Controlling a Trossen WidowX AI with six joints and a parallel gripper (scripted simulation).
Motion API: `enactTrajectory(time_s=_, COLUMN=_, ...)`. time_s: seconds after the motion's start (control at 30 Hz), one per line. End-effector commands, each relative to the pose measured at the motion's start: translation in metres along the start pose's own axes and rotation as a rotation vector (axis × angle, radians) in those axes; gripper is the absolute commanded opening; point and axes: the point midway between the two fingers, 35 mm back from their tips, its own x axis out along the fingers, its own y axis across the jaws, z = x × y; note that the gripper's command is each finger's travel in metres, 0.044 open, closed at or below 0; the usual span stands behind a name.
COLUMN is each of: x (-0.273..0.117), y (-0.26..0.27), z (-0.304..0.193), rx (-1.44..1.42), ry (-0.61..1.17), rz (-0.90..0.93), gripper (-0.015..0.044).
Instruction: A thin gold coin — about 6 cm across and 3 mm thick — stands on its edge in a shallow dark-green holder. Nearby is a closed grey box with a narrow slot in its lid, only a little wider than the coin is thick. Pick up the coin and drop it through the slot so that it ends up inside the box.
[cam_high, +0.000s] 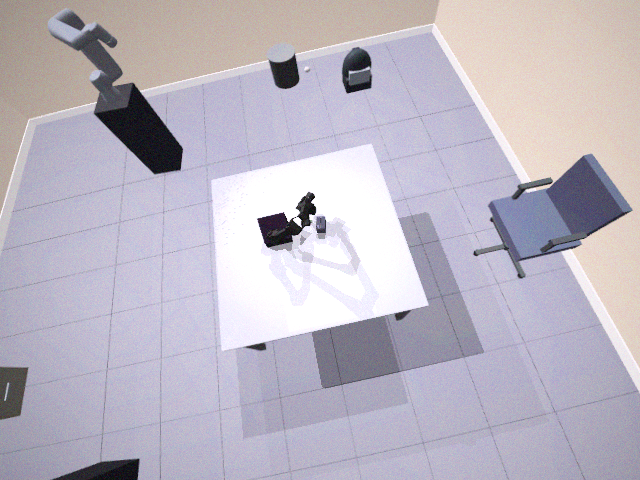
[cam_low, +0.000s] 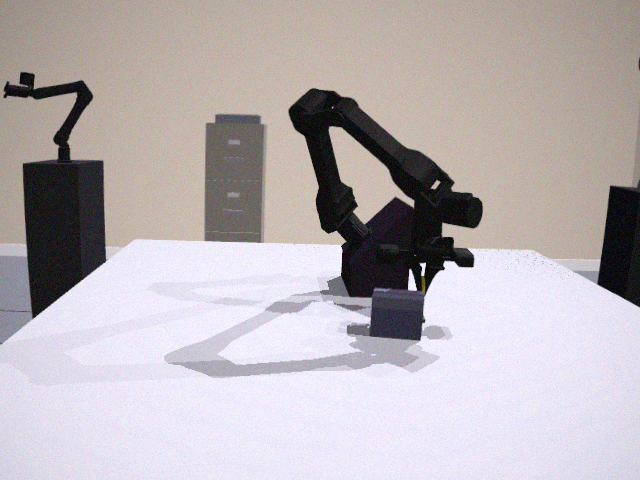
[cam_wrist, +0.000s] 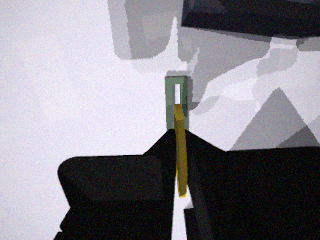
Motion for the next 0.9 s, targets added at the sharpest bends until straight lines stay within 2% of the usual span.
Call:
enactTrajectory(time_s=0.0, x=-0.011, y=0.0, z=0.002, rx=0.01, ry=-0.002, rz=0.008, gripper=0.0)
enactTrajectory(time_s=0.7, x=-0.064, y=-0.002, z=-0.002, rx=0.01, ry=-0.001, rz=0.006, gripper=0.0)
enactTrajectory(time_s=0.87, x=-0.066, y=-0.002, z=-0.002, rx=-0.042, ry=-0.001, rz=0.005, gripper=0.0)
